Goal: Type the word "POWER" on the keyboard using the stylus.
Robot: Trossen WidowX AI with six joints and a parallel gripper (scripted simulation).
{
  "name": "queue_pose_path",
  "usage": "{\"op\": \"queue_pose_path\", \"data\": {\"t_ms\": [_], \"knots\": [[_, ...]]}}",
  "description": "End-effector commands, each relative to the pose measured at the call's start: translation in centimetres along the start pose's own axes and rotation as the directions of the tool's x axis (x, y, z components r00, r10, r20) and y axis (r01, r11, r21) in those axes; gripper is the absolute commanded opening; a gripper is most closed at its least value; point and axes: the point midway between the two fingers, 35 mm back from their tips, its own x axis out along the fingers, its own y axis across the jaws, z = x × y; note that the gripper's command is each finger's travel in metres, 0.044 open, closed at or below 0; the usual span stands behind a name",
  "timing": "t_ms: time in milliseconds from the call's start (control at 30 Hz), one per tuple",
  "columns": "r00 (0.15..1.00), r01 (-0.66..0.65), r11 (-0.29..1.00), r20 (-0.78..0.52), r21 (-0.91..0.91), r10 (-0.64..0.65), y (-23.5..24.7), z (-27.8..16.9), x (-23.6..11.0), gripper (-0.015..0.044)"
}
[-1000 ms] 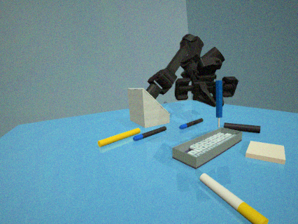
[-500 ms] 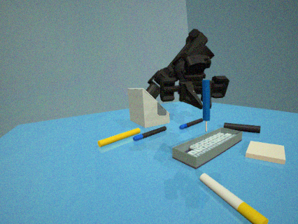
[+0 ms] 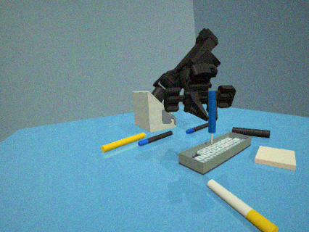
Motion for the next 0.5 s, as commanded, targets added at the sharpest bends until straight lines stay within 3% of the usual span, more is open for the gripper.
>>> {"op": "queue_pose_path", "data": {"t_ms": [0, 167, 267, 467], "knots": [[1.0, 0.009, 1.0, -0.005, 0.008, -0.009, -0.3, -0.43, 0.08, 0.0], [1.0, 0.009, 1.0, -0.005, 0.008, -0.009, -0.3, -0.43, 0.08, 0.0], [1.0, 0.009, 1.0, -0.005, 0.008, -0.009, -0.28, -0.6, 0.22, 0.0079], [1.0, 0.01, 1.0, -0.005, 0.008, -0.01, -0.27, -0.69, 0.29, 0.0081]]}}
